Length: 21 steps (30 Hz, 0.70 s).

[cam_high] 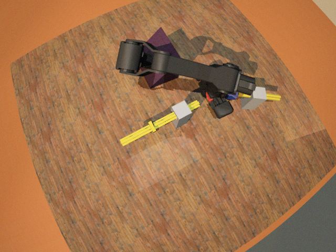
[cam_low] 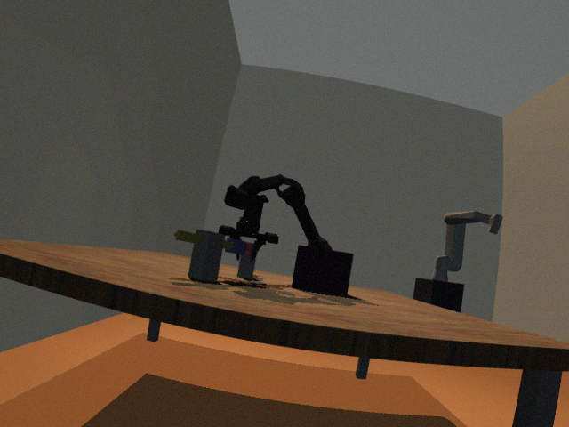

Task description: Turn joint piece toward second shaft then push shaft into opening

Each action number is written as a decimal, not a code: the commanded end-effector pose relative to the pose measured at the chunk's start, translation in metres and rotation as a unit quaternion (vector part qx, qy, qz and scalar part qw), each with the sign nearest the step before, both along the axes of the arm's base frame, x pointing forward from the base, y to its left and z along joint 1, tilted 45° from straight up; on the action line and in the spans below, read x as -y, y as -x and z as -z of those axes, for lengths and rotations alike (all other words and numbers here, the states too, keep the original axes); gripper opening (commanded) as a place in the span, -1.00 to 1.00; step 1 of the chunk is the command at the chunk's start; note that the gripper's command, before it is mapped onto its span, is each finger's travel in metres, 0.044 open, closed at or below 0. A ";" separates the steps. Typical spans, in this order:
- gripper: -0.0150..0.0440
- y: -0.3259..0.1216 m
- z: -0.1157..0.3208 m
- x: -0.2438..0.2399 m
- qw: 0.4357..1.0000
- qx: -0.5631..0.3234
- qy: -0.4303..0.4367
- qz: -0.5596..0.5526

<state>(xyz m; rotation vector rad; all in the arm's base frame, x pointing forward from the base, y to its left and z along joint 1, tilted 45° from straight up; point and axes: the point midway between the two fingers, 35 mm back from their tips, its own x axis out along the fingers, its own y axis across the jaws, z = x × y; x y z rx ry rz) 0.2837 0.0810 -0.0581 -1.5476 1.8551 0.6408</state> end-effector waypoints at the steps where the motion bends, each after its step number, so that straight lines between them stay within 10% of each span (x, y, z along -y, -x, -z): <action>1: -0.49 -0.003 0.000 0.000 1.000 -0.019 0.001 -0.020; 21: -0.40 -0.002 0.000 0.000 1.000 -0.019 0.001 -0.020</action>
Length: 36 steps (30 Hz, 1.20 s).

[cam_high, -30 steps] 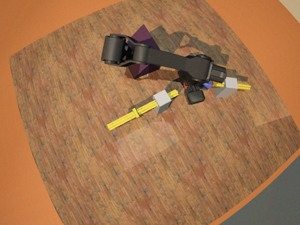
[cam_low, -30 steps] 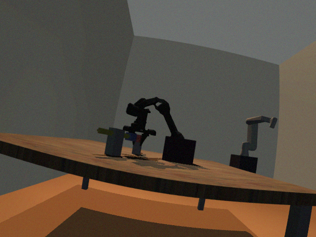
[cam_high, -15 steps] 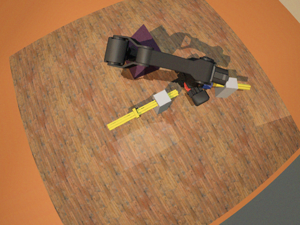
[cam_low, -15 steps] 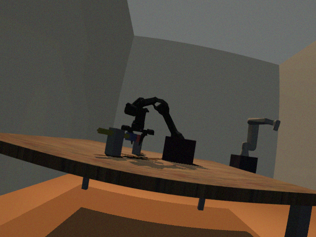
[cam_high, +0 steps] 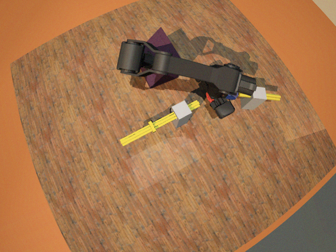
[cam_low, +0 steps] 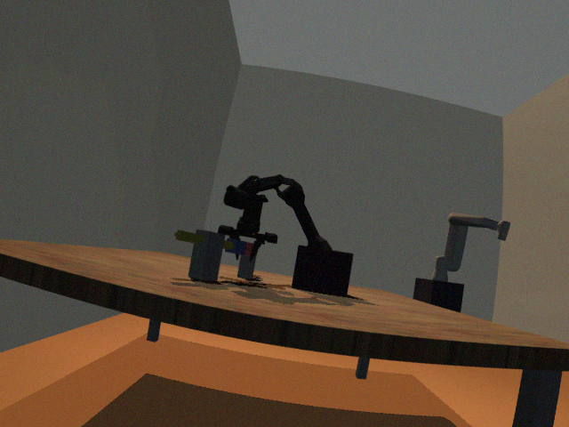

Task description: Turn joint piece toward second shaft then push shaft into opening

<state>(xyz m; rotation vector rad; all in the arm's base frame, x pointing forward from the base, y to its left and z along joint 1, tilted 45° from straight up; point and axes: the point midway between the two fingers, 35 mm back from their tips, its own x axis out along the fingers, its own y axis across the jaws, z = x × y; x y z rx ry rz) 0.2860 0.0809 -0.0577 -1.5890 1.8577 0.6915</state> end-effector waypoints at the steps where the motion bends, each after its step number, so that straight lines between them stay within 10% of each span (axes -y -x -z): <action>1: -0.31 0.000 0.000 0.000 1.000 0.000 0.000 0.001; 18: 0.99 0.000 0.000 0.000 1.000 0.000 0.000 0.001; 36: 1.00 -0.002 -0.020 -0.015 0.997 0.009 -0.071 -0.001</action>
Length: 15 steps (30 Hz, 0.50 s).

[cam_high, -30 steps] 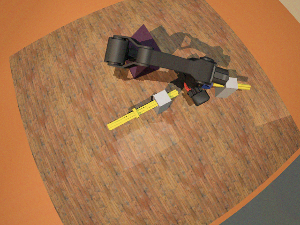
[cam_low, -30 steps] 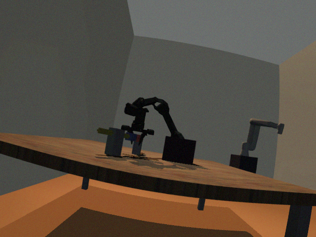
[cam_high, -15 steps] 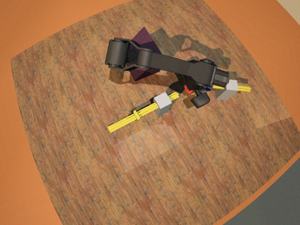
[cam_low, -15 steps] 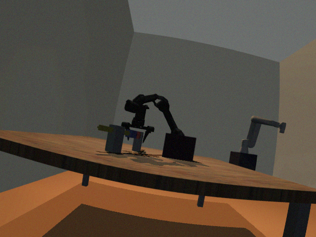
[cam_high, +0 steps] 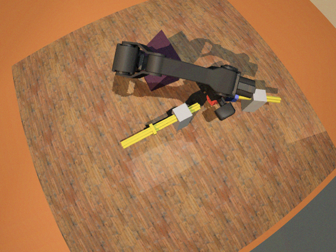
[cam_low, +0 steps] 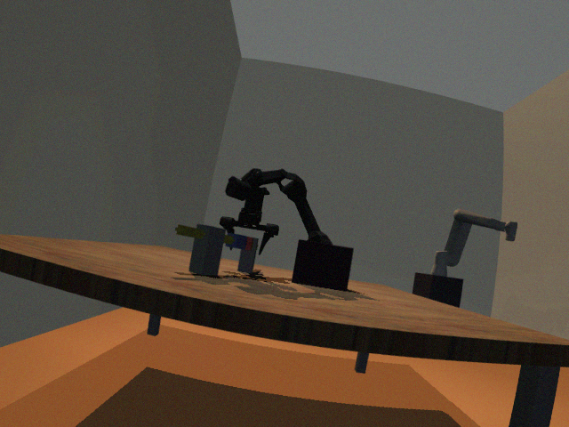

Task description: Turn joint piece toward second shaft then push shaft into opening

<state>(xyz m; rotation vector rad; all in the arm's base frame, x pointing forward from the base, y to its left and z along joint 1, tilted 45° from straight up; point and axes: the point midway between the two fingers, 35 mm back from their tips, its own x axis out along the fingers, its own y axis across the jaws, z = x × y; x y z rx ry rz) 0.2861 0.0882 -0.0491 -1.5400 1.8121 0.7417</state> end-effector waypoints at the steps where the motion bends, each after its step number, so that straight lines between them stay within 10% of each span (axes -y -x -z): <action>1: 1.00 -0.002 -0.014 -0.009 0.999 0.008 -0.044 -0.004; 15: 1.00 -0.011 -0.034 -0.032 0.993 0.082 -0.030 0.077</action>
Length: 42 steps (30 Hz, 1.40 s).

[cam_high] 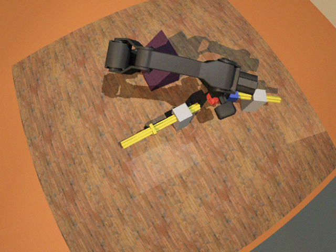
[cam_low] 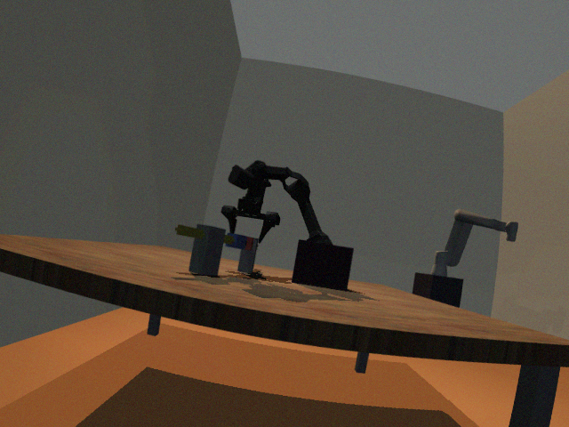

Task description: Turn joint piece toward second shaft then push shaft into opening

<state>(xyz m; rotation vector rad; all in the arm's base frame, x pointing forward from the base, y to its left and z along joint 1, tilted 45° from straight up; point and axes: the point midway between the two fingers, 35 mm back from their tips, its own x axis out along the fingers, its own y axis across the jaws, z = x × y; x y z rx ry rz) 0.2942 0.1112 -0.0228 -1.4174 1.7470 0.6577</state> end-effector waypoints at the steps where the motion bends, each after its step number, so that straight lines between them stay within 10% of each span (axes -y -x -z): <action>1: 1.00 -0.004 -0.011 -0.012 0.998 0.038 0.006 0.046; 42: 1.00 -0.008 -0.087 -0.065 0.846 0.319 0.021 0.427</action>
